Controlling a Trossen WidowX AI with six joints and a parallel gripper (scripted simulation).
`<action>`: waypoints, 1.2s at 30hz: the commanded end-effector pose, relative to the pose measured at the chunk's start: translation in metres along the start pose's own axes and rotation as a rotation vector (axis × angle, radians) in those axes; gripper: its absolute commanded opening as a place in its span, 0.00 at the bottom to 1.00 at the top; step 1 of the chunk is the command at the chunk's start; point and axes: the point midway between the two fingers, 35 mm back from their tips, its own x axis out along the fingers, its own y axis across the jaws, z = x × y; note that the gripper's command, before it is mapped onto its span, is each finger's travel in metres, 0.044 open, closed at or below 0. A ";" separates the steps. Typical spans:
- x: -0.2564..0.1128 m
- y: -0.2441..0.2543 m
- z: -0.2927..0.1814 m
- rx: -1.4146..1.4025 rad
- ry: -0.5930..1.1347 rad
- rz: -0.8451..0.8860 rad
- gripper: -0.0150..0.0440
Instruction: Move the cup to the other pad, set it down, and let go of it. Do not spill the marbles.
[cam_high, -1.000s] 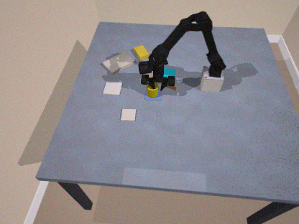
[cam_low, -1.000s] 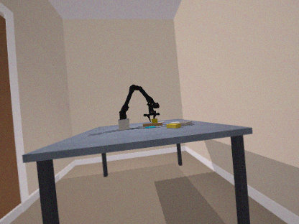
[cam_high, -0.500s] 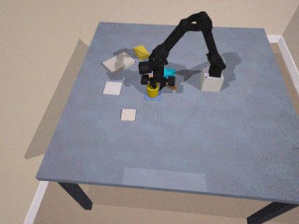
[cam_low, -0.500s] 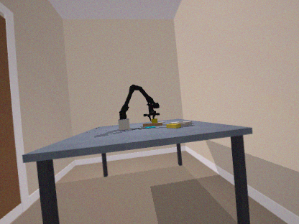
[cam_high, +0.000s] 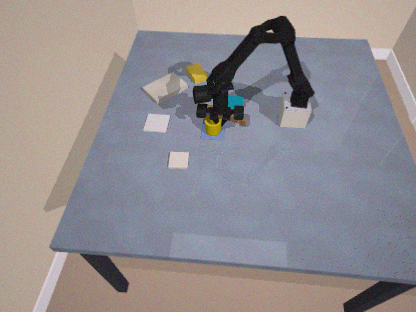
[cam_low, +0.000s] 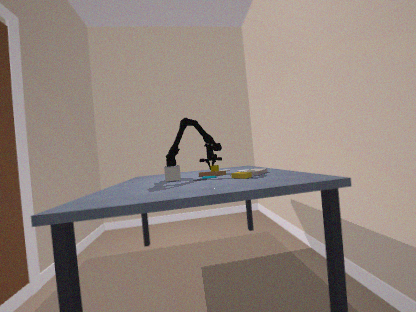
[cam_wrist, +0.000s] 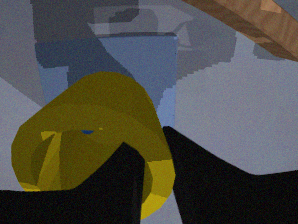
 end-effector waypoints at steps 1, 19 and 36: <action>-0.014 0.002 -0.001 -0.001 0.002 0.010 0.25; -0.056 -0.004 -0.001 -0.002 -0.002 0.009 0.25; -0.052 -0.005 -0.001 -0.005 0.000 0.000 0.25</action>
